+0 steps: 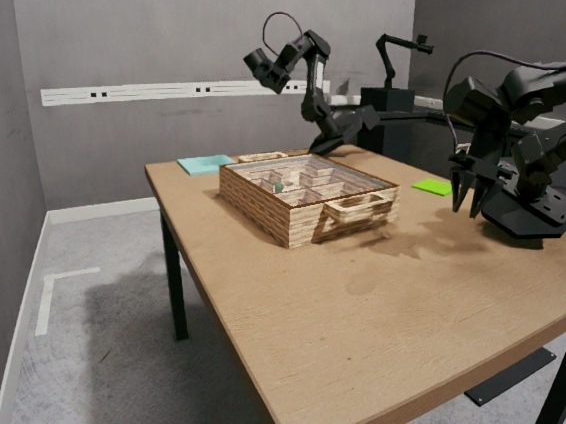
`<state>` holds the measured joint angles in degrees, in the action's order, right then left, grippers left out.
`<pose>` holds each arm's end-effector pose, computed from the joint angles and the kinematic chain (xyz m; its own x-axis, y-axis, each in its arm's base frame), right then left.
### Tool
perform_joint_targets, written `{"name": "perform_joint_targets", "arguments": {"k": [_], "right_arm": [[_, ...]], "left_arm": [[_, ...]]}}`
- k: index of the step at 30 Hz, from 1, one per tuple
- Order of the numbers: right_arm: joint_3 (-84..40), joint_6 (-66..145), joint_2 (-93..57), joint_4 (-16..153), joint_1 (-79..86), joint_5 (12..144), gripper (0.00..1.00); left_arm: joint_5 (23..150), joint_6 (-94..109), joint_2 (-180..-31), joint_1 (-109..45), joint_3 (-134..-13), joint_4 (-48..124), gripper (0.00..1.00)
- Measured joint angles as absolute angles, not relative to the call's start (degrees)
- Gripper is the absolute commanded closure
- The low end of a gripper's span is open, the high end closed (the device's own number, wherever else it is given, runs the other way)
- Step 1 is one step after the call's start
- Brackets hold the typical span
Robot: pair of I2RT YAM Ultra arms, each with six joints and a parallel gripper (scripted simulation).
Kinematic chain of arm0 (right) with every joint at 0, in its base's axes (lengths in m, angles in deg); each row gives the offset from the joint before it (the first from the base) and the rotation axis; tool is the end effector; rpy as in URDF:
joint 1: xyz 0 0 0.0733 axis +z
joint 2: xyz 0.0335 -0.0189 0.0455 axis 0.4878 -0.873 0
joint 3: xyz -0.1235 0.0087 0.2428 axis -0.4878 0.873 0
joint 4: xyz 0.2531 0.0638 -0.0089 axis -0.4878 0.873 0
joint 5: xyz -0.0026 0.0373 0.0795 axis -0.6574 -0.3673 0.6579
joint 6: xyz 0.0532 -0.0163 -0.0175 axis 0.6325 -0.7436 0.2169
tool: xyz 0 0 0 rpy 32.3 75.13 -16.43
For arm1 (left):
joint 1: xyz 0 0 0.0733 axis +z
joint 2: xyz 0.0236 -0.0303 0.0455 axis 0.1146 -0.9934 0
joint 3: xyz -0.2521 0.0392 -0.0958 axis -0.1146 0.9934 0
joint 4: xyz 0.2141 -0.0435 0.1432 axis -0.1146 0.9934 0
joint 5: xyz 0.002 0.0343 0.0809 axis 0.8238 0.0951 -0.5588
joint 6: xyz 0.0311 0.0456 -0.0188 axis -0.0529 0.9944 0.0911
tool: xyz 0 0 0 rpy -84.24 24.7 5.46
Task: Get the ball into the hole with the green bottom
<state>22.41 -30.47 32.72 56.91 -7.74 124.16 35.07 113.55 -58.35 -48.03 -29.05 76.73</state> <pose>0.1254 0.0855 0.3071 0.9076 -0.2802 -0.3127 -0.2909 0.1172 -0.9495 0.1142 -0.0573 0.2258 0.2149 0.6651 0.7151 0.5380 -0.6918 0.4817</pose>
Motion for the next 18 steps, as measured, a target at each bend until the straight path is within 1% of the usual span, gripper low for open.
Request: {"name": "perform_joint_targets", "arguments": {"k": [11, 18], "right_arm": [[22.37, -30.31, 32.61, 56.88, -7.72, 123.98, 0.66], [21.82, -22.64, 29.82, 59.31, -6.89, 117.58, 0.66]], "left_arm": [[35.07, 113.26, -58.45, -48.08, -29.07, 76.73, 0.66], [35.14, 103.52, -60.86, -48.6, -30.38, 76.57, 0.66]]}}
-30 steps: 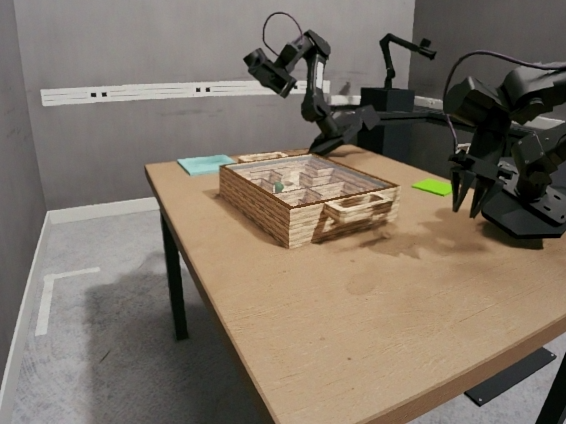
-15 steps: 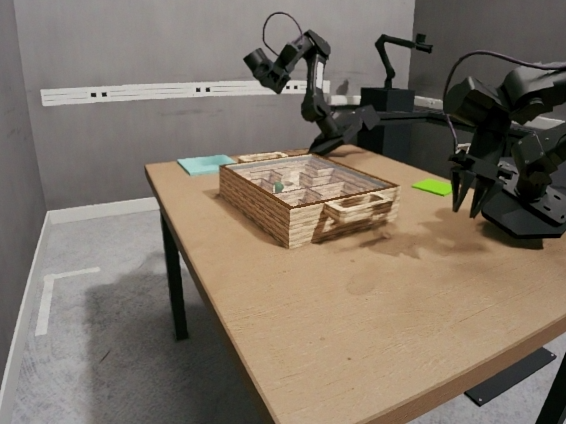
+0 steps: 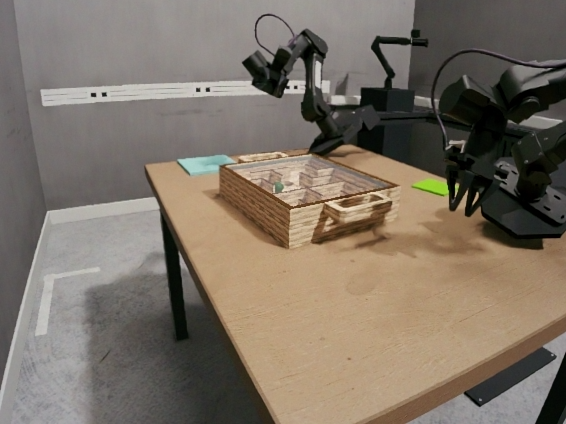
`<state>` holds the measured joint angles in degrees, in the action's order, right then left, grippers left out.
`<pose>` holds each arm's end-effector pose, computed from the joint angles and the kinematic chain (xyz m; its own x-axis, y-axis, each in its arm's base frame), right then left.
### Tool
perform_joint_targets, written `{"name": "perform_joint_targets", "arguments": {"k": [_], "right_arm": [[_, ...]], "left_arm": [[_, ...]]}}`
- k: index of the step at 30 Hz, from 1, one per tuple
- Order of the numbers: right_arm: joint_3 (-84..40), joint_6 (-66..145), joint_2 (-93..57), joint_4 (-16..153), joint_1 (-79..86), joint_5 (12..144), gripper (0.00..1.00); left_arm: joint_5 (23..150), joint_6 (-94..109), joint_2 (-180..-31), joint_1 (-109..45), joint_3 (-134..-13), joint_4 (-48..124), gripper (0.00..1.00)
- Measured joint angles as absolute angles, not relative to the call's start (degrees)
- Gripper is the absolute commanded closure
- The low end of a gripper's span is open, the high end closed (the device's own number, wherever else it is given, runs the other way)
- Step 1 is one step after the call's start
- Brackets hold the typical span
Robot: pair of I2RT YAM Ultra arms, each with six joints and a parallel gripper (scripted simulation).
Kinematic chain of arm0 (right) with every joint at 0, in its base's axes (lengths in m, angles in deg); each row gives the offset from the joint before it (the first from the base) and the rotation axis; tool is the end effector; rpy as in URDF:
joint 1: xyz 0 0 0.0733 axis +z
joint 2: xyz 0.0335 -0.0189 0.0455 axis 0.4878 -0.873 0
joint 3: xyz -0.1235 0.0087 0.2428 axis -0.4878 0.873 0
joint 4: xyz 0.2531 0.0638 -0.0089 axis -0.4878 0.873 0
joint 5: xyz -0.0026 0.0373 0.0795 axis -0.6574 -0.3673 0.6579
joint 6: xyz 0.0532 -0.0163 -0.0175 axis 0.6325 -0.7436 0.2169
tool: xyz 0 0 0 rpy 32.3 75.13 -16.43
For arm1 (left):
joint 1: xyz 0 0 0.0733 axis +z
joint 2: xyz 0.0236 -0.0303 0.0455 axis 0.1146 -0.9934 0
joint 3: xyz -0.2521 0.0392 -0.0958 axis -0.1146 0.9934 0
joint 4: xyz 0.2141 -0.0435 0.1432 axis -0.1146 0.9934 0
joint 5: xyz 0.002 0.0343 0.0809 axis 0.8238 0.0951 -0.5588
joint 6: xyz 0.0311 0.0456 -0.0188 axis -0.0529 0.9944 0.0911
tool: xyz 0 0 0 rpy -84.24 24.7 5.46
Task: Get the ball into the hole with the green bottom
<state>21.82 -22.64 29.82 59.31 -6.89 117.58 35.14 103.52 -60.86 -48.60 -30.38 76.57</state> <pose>0.1370 0.0891 0.2997 0.7929 -0.3587 -0.4925 -0.4629 0.1709 -0.8698 0.1183 -0.0627 0.2286 0.1349 0.7671 0.6272 0.5693 -0.5780 0.5846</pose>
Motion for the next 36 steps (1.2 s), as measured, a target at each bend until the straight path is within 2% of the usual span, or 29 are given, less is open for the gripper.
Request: {"name": "perform_joint_targets", "arguments": {"k": [36], "right_arm": [[8.21, 37.64, 7.37, 88.53, 11.3, 59.7, 0.66]], "left_arm": [[34.5, 17.64, -90.41, -58.53, -47.95, 76.66, 0.66]]}}
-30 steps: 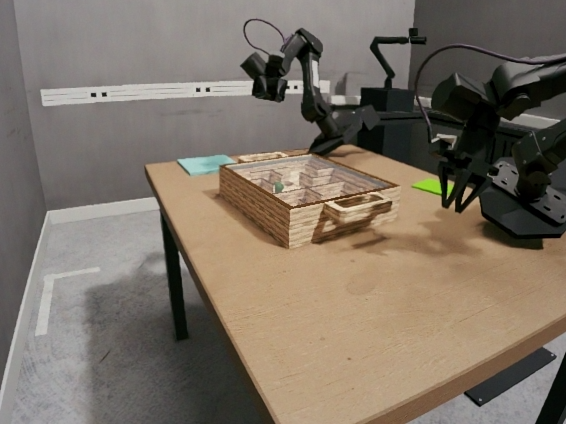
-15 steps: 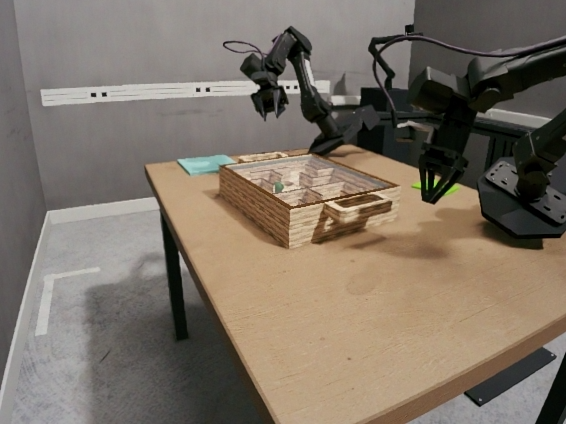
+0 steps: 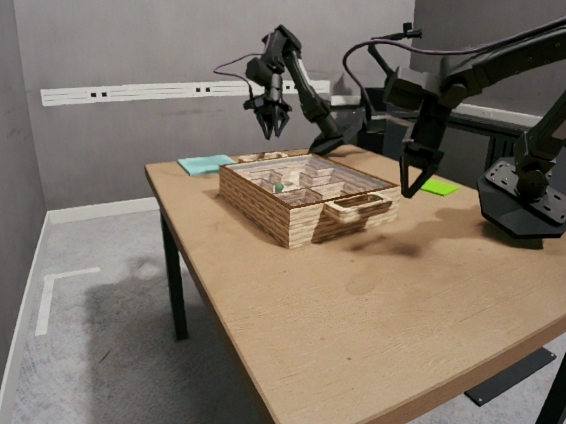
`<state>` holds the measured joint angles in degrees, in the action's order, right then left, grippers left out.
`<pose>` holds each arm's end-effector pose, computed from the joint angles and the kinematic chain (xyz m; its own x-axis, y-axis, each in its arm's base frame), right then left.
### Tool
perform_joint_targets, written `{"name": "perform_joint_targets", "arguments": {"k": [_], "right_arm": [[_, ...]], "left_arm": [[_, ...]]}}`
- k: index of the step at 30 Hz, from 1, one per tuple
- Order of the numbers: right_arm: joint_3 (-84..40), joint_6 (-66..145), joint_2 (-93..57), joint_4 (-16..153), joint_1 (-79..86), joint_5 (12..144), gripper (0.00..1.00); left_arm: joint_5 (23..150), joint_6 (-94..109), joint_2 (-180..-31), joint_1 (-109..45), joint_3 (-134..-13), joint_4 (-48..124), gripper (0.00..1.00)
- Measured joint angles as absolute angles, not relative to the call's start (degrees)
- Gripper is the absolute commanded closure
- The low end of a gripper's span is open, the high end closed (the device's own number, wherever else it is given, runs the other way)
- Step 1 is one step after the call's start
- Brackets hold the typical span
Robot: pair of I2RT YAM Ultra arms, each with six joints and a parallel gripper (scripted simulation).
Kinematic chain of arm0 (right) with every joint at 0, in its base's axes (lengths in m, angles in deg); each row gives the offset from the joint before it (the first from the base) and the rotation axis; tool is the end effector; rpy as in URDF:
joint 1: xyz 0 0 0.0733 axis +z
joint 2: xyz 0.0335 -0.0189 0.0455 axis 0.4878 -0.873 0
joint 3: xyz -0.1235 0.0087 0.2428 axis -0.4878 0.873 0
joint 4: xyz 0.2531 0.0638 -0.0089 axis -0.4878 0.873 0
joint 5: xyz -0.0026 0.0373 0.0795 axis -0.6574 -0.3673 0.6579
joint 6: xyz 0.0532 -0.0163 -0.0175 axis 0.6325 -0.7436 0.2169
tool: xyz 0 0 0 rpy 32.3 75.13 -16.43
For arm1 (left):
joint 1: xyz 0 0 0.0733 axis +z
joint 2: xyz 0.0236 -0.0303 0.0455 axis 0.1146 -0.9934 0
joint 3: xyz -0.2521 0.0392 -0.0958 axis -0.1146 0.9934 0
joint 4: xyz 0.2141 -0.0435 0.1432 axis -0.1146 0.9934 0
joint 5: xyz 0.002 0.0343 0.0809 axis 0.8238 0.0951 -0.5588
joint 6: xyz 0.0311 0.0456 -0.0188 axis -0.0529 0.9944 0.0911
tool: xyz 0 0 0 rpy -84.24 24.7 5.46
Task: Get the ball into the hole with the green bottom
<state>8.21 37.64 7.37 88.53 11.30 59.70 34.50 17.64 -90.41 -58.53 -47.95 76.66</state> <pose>0.1748 0.1378 0.2614 -0.4771 -0.4501 -0.7548 -0.5119 0.8405 -0.1777 0.1615 -0.1529 0.2436 -0.4999 0.7921 -0.3501 0.3799 0.5639 0.7333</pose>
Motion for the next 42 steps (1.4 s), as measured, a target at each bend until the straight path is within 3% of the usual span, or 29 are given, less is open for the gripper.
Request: {"name": "perform_joint_targets", "arguments": {"k": [22, 42], "right_arm": [[0.78, 70.6, -5.83, 103.94, 19.84, 28.75, 0.66], [-0.32, 74.19, -6.9, 106.15, 20.26, 26.67, 0.66]], "left_arm": [[34.04, -31.25, -107.94, -63.68, -58.36, 77.64, 0.66], [34.48, -33.61, -109.88, -61.76, -58.01, 75.06, 0.66]]}}
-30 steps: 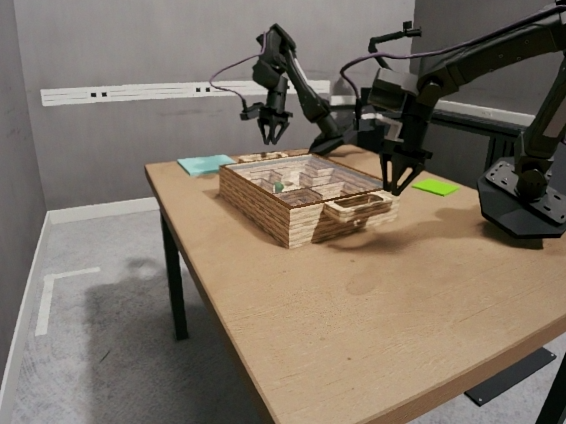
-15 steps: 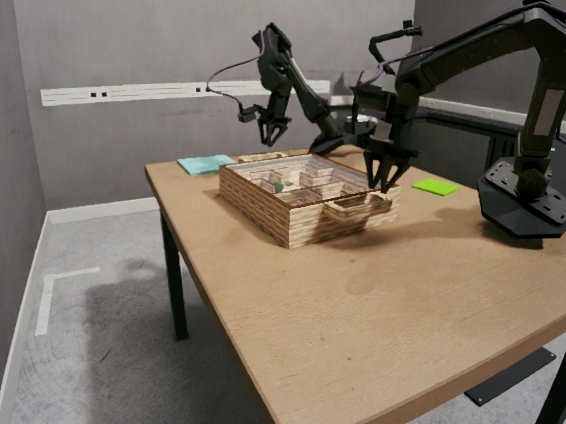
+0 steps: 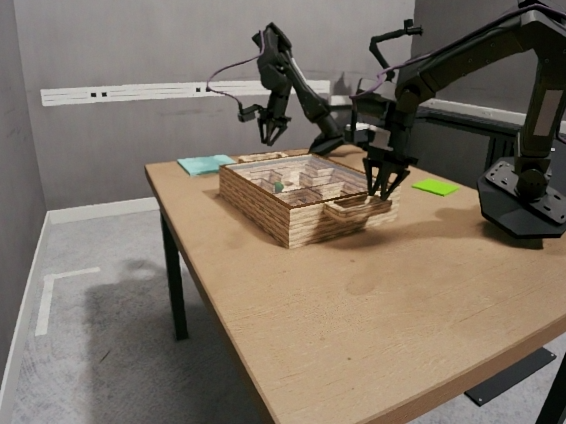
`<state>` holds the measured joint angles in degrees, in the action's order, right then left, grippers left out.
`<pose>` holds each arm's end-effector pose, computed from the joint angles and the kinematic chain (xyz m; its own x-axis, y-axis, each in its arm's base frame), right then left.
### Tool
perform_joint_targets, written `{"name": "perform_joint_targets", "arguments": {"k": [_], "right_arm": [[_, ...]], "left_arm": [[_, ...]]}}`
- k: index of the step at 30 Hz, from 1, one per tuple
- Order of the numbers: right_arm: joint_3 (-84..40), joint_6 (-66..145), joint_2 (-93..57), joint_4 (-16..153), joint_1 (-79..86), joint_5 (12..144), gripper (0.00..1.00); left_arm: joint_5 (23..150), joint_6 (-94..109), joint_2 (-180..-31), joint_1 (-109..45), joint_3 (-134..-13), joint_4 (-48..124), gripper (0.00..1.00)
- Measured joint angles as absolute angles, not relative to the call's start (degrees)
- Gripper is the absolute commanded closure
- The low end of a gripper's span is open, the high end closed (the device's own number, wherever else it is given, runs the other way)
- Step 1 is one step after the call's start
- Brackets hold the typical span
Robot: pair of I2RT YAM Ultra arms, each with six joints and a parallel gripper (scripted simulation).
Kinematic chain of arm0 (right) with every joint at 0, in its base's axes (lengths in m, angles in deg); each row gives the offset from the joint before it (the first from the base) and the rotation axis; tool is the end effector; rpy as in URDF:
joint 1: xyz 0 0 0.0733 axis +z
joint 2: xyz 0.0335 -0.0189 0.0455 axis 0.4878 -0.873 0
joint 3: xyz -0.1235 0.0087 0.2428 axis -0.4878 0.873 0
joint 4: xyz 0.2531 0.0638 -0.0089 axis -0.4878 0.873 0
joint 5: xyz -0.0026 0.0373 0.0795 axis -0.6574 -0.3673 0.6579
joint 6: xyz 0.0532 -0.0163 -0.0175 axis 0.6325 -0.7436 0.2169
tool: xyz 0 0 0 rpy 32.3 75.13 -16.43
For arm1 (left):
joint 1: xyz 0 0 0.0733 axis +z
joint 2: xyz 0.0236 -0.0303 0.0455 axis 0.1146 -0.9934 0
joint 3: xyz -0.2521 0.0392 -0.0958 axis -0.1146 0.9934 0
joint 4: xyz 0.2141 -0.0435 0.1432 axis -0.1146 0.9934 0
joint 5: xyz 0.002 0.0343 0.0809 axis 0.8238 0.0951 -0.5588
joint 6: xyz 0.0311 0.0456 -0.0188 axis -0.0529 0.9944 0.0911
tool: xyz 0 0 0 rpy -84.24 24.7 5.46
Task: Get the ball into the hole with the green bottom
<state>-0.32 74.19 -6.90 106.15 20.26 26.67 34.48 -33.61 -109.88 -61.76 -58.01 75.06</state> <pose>0.1779 0.1627 0.2454 -0.6587 -0.1693 -0.7331 0.0732 0.9553 -0.2864 0.1905 -0.2162 0.2152 -0.6640 0.1754 -0.7269 -0.0784 0.9504 0.3010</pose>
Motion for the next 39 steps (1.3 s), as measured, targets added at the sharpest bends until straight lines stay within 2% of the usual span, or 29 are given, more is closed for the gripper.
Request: {"name": "perform_joint_targets", "arguments": {"k": [22, 39], "right_arm": [[-0.32, 74.19, -6.9, 106.15, 20.26, 26.67, 0.66], [1.48, 72.13, -7.62, 102.85, 17.96, 27.72, 0.66]], "left_arm": [[36.58, -26.73, -112.0, -56.58, -54.44, 63.94, 0.66], [36.71, -25.46, -111.89, -56.51, -54.42, 61.84, 0.66]]}}
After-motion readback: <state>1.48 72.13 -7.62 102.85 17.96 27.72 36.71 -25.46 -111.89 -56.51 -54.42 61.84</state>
